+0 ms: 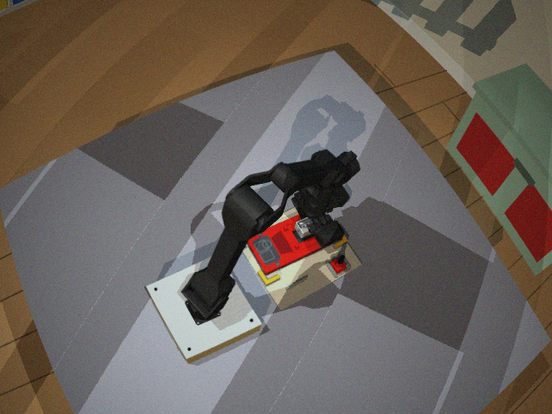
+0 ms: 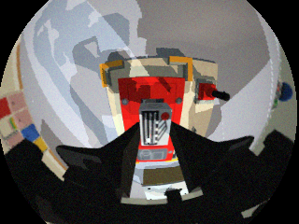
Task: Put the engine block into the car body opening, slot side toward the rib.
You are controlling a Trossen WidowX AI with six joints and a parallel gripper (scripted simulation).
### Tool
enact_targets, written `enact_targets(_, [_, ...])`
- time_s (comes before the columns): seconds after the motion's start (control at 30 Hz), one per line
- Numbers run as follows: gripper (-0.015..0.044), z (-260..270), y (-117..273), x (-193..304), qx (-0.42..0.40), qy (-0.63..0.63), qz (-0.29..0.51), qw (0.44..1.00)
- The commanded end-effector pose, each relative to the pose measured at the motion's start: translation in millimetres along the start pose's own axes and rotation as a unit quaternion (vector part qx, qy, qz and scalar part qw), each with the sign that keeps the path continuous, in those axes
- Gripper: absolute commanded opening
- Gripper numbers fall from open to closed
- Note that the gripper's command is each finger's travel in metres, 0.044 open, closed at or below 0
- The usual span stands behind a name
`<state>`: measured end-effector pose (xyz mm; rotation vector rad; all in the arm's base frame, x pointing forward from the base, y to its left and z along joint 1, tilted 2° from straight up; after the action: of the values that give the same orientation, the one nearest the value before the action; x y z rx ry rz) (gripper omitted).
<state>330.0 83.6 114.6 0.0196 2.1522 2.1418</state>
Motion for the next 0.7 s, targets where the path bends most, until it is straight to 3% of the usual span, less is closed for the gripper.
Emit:
enact_targets(0.0, [0.0159,-0.1,-0.2,-0.5,0.002,-0.019,-0.001,1.000])
enact_targets(0.17, [0.0159,0.0,-1.5,-0.3,0.002,-0.056,-0.001,0.998])
enact_targets(0.5, [0.0159,0.0,-3.2,0.0,0.002,0.038,-0.001,0.999])
enact_targets(0.67, [0.0159,0.1,-4.1,-0.1,0.002,0.016,-0.001,1.000])
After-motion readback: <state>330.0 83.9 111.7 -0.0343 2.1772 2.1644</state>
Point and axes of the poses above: the point midway between the two fingers, 35 mm back from their tips, its own y axis back along the fingers, its own z axis across the jaws, x = y × z, the point moved 6 cm from there along y, back along the fingers, and after that the axes turned 4 degrees about -y, right-handed, at the moved point
